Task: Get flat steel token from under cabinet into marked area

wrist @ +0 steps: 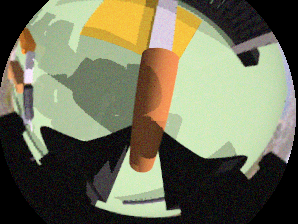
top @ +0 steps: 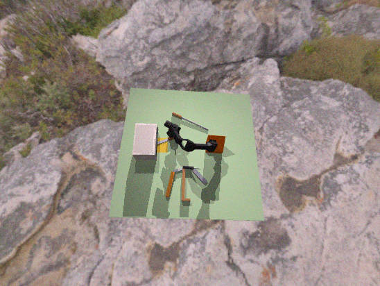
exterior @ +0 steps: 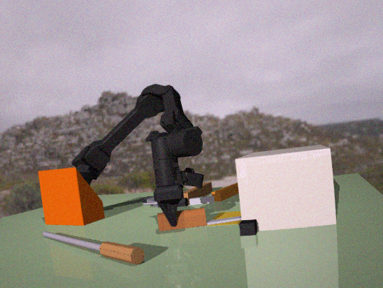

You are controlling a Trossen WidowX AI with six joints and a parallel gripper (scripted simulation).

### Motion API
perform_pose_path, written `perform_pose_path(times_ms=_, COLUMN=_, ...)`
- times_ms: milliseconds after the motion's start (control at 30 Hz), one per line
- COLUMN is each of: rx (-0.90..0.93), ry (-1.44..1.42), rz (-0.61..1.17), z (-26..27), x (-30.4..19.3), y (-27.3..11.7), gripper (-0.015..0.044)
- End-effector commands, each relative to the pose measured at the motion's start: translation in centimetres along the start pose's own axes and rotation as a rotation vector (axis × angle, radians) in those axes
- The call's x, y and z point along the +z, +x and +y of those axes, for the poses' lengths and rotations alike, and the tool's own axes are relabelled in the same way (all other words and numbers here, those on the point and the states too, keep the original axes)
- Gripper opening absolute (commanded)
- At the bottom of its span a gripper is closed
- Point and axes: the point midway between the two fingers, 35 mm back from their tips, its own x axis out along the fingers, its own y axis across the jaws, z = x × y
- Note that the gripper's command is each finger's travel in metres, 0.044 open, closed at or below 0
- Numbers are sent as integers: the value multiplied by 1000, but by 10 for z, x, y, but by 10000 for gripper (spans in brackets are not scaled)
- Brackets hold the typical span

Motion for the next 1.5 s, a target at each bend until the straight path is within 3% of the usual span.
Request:
perform_pose_path(times_ms=0, rx=3, ry=3, rz=2, z=0, x=-10, y=1, gripper=0)
perform_pose_path(times_ms=1467, rx=1, ry=4, rz=5, z=-5, x=-89, y=1, gripper=0)
